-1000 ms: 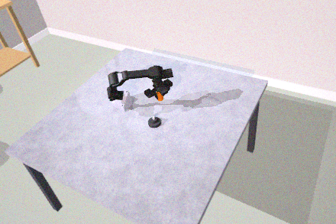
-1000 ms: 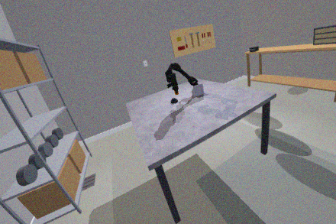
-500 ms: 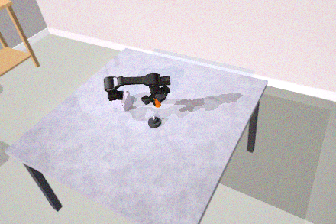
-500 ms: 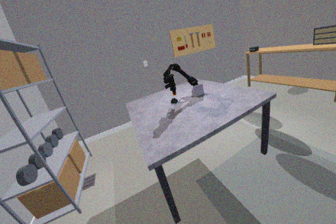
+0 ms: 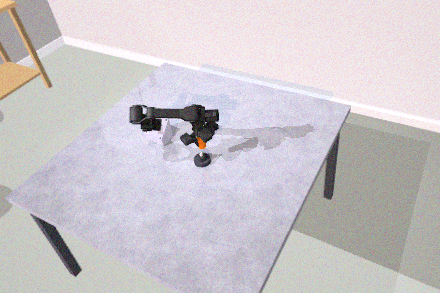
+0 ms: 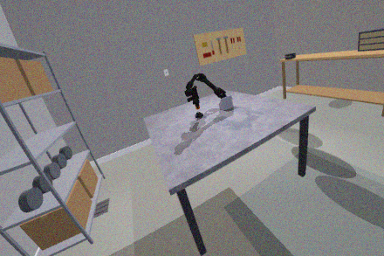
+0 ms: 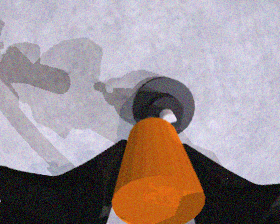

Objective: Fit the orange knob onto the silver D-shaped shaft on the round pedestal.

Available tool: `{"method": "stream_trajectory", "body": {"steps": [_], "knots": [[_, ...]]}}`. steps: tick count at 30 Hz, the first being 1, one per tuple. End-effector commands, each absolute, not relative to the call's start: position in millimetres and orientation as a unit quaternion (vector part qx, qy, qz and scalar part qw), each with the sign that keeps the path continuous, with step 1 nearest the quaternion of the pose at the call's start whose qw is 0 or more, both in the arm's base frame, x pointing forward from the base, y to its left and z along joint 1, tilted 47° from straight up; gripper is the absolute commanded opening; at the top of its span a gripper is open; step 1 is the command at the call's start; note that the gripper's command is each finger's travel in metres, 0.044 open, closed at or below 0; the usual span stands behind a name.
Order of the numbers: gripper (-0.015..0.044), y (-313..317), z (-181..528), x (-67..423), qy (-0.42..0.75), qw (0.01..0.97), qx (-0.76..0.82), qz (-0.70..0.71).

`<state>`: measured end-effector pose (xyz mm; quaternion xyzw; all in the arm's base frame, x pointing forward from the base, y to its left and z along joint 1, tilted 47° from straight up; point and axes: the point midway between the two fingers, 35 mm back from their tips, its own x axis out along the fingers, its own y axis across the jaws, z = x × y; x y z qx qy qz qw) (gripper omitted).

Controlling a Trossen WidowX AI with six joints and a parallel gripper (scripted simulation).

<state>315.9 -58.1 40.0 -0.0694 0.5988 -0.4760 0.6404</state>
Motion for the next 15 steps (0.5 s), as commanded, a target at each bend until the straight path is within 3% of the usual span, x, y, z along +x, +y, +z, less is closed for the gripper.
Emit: {"method": "stream_trajectory", "body": {"steps": [1,15], "knots": [[0.0000,-70,47,312,0.597,0.641,-0.073,-0.477],[0.0000,-91,33,307,0.595,0.641,-0.073,-0.479]]}}
